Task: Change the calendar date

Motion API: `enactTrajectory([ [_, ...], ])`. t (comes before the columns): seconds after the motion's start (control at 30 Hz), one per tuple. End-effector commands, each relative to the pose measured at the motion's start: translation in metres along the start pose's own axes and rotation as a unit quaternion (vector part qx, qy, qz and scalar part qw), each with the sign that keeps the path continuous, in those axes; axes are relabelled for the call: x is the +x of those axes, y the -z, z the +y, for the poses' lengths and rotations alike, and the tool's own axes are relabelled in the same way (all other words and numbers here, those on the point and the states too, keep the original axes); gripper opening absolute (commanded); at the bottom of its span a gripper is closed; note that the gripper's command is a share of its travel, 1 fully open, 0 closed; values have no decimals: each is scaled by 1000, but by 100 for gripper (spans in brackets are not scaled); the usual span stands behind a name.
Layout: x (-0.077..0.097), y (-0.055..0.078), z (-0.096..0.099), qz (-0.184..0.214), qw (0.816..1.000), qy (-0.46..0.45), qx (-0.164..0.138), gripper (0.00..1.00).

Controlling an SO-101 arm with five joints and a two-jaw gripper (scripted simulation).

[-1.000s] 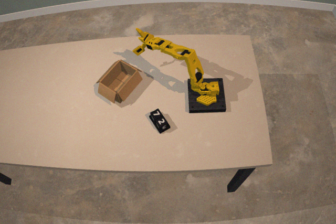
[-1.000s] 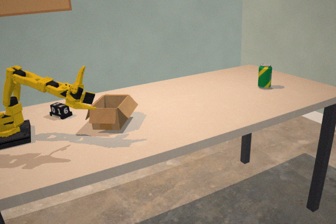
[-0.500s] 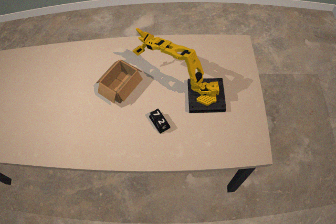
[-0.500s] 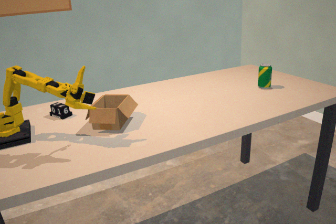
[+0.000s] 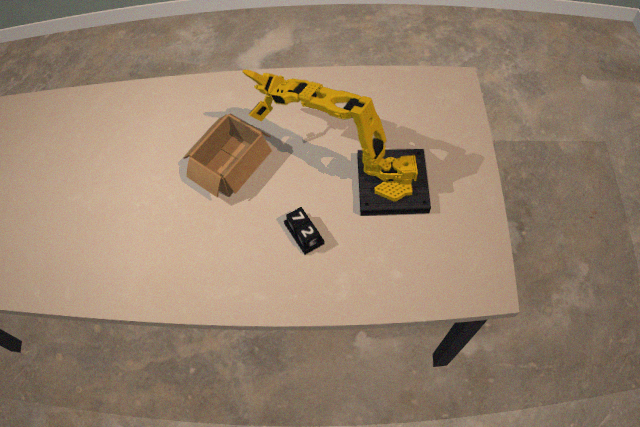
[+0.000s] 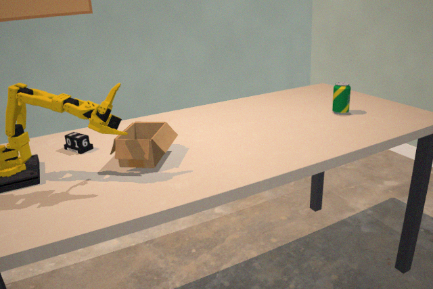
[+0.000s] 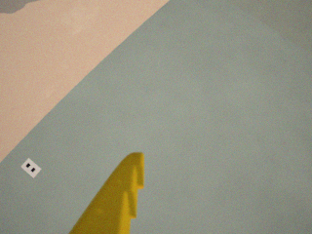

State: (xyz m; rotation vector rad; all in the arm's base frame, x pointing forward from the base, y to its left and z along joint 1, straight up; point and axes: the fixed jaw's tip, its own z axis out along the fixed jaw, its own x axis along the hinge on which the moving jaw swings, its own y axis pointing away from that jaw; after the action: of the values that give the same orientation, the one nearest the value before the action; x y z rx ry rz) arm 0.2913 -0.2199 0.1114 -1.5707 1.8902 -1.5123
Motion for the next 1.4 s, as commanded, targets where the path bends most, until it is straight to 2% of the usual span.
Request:
enactTrajectory([
  [0.0,-32,13,-4,-54,997,55,-18,89],
  [0.17,-86,39,-9,-149,974,170,-34,80],
  [0.27,-118,63,-7,-211,944,250,-39,74],
  [0.37,-148,91,-2,-265,906,327,-37,67],
  [0.4,-156,101,1,-283,891,352,-36,65],
  [0.47,-156,101,1,-283,891,352,-36,65],
  [0.5,-164,111,4,-315,862,396,-34,63],
  [0.53,-171,122,8,-334,841,425,-32,61],
  [0.6,-183,143,16,-357,811,463,-25,56],
  [0.7,-196,172,29,-400,745,533,-14,50],
  [0.83,-202,206,47,-450,645,618,5,43],
  [0.97,-202,231,62,-487,537,689,24,37],
  [1.03,-202,231,62,-487,537,689,24,37],
  [1.13,-200,244,71,-500,486,717,35,34],
  [1.2,-199,250,75,-505,460,729,40,32],
  [1.27,-198,254,79,-509,441,738,43,31],
  [1.37,-196,257,81,-512,424,746,47,30],
])
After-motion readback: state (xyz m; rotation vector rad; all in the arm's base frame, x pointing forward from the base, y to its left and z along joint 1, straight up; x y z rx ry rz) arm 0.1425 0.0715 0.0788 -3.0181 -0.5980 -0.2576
